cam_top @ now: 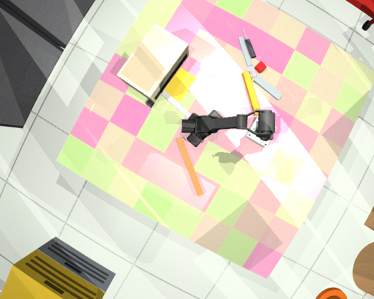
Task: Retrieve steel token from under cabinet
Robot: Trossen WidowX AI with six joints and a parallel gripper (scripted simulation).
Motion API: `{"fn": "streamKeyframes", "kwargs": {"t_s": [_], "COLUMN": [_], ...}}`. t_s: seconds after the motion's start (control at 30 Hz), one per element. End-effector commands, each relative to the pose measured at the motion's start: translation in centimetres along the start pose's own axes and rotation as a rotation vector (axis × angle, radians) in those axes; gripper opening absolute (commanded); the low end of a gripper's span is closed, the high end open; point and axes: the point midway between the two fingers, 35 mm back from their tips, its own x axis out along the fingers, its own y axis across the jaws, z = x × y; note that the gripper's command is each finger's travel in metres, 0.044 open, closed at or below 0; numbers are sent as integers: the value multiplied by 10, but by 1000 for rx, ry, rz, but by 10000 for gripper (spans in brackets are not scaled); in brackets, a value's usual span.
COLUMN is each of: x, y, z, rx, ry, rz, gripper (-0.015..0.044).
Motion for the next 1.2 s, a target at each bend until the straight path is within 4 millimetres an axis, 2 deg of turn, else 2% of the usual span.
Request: {"fn": "streamKeyframes", "kwargs": {"t_s": [0.0, 1.17], "x": [0, -1], "y": [0, 2], "z": [8, 55], "rx": [0, 0], "ry": [-2, -6], "rz": [1, 1], "gripper": [0, 0]}}
